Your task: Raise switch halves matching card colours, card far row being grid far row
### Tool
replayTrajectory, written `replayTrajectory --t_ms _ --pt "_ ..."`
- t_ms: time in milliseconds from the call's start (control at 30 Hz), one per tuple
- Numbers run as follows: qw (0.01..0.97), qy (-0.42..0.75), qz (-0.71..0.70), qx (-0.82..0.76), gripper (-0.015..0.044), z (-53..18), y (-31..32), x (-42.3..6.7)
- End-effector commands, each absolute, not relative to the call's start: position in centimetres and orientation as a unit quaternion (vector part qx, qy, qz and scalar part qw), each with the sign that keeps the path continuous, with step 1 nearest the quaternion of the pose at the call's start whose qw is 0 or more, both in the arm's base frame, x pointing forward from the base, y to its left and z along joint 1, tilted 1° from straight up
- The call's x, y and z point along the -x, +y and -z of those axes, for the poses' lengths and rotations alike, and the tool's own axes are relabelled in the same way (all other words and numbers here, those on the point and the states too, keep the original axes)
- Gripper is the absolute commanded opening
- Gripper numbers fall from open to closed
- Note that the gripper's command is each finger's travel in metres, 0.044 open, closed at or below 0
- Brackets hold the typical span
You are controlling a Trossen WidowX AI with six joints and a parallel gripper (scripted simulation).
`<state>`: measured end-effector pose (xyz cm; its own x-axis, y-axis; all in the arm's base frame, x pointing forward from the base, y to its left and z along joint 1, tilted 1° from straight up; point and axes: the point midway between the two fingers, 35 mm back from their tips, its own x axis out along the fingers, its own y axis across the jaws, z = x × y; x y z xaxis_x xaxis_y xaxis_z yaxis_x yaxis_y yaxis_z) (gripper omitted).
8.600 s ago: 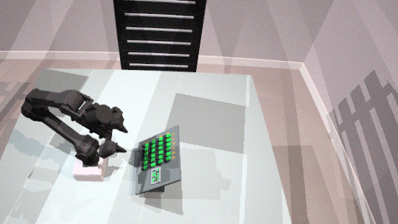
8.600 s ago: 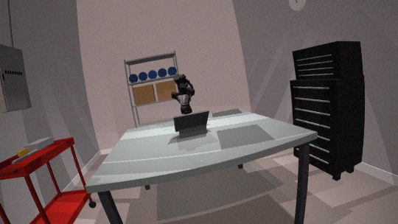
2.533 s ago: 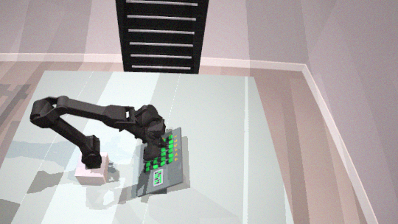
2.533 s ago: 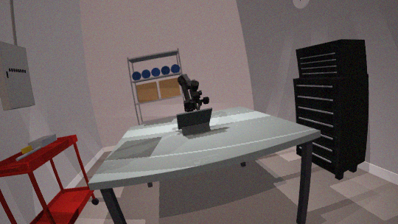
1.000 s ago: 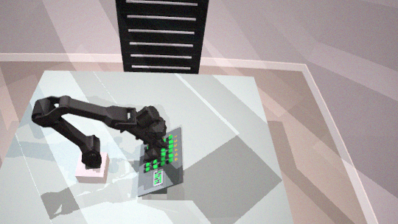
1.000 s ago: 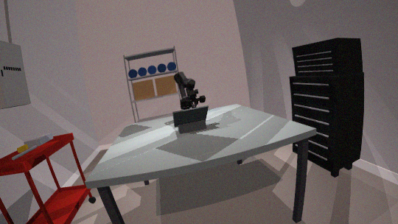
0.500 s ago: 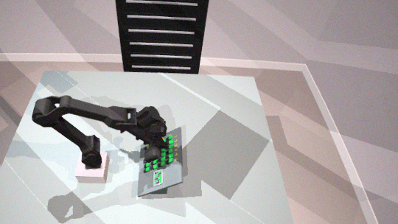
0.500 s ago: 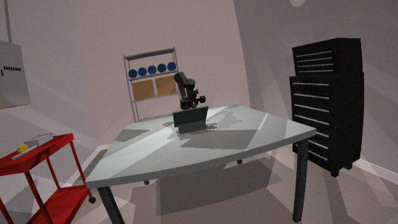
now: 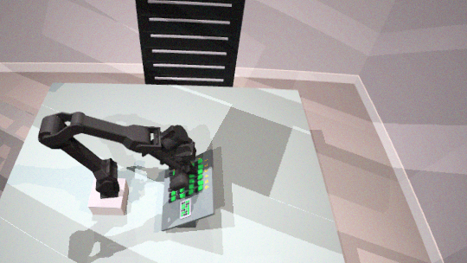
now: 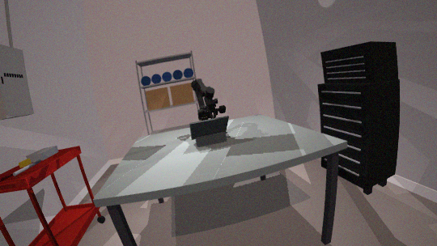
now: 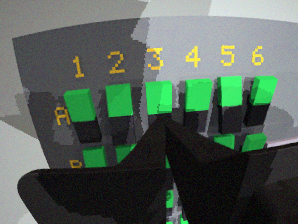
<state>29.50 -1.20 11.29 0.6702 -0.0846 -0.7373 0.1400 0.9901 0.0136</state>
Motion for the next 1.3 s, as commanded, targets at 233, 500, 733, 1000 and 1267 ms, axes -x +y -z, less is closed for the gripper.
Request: replayTrajectory --t_ms 233,500,733,1000,1267 --pt "0.907 0.416 0.057 -0.033 0.0 -16.1 -0.6 -25.3" --pt "0.906 0.419 0.058 -0.032 0.0 -16.1 -2.5 -25.2" --pt "0.907 0.416 0.059 -0.031 0.0 -15.9 -5.0 -25.0" --pt "0.912 0.404 0.059 -0.03 0.0 -13.4 -5.3 -27.0" --pt "0.913 0.404 0.059 -0.03 0.0 -12.6 -5.3 -27.6"
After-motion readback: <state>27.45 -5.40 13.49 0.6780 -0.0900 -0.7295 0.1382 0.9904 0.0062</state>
